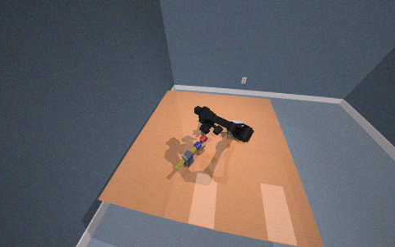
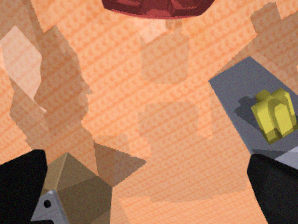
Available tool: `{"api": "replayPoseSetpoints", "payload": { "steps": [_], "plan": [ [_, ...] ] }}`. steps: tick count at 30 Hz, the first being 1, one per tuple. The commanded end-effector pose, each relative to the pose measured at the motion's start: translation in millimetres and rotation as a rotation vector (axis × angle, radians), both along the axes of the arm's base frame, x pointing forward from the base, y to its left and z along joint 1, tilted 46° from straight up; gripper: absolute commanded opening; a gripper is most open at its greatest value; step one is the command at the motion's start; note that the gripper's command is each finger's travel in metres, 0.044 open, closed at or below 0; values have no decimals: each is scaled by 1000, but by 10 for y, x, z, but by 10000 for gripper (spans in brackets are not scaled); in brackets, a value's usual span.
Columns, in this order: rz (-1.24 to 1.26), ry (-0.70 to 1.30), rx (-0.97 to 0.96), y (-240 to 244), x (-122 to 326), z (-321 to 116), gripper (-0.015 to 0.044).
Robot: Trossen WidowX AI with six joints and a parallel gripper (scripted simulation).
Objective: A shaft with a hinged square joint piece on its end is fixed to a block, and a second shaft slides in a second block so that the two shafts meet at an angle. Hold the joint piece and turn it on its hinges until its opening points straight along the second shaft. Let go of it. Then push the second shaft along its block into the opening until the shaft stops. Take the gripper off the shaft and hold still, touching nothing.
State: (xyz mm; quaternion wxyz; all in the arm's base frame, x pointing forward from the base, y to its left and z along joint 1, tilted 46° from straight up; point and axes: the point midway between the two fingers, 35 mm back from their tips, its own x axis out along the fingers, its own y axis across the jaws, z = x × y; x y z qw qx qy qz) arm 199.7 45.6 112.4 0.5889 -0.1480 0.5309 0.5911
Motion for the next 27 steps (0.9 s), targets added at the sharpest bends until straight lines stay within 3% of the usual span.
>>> {"api": "replayPoseSetpoints", "payload": {
  "steps": [1,27],
  "plan": [
    [-4,6,4,138,-46,-131,440],
    [-4,5,8,667,277,198,440]
  ]
}}
